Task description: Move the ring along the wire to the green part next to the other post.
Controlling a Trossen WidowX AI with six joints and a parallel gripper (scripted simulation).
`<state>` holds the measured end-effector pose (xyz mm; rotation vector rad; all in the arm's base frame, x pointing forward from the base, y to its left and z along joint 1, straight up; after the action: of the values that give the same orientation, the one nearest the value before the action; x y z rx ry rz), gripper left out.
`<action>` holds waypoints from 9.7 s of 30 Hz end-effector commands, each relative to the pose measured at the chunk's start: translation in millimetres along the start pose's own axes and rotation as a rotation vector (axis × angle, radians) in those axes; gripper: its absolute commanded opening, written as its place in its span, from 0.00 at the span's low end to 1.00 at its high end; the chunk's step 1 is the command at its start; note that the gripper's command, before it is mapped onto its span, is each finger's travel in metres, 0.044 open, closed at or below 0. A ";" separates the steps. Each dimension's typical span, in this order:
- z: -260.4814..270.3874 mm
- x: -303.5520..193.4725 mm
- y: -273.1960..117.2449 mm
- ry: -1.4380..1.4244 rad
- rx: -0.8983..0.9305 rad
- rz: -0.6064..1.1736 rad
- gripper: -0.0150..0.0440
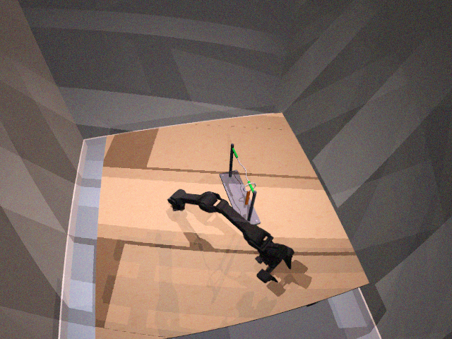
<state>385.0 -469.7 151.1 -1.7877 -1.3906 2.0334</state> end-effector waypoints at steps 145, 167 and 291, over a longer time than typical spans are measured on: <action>-90.0 264.1 -233.4 2.166 -0.724 -1.192 0.53; -121.4 259.3 -219.0 2.166 -0.730 -1.194 0.53; -152.8 273.3 -258.6 2.230 -0.728 -1.154 0.00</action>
<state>306.8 -75.8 135.6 -1.2441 -1.2301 -1.0647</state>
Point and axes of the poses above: the point midway between the two fingers, 35 mm back from their tips, its own y axis out along the fingers, its own z axis across the jaws, x = y × z, the point moved 3 cm from there along -y, back along the fingers, and after that the axes turned 4 degrees about -y, right-handed, at the moved point
